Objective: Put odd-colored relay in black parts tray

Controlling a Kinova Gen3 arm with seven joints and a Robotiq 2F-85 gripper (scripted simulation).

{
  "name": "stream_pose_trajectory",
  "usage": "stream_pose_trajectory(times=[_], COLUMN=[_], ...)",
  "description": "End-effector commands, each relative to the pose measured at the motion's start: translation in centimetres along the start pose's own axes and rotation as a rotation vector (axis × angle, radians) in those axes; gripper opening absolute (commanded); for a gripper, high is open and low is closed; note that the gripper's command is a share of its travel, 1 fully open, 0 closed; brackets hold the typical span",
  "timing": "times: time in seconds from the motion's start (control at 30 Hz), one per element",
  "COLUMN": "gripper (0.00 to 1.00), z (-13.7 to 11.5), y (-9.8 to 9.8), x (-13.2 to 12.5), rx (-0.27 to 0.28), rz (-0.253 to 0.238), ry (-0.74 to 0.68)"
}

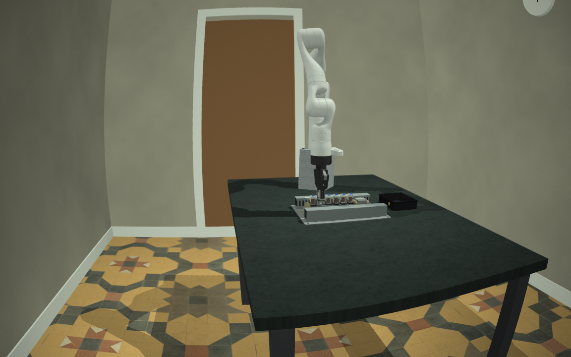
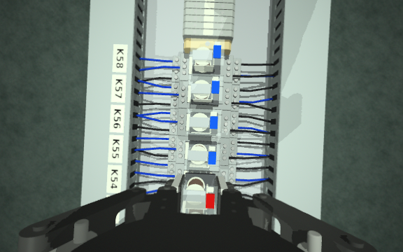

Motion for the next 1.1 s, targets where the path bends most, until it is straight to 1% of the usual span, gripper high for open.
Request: stream_pose_trajectory(times=[0.0, 1.07], gripper=[0.00, 0.00], z=[0.0, 0.0], y=[0.4, 1.4], x=[0.1, 0.1], rx=[0.000, 0.000], rz=[0.005, 0.005], ry=[0.000, 0.000])
Point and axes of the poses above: the point where the finger pads meet when closed, its own y axis back along the fingers, its own x axis across the jaws, z = x × y, the point moved 8 cm from there along y, back along the fingers, and after that the axes turned 12 degrees about -y, right-handed, at the moved point
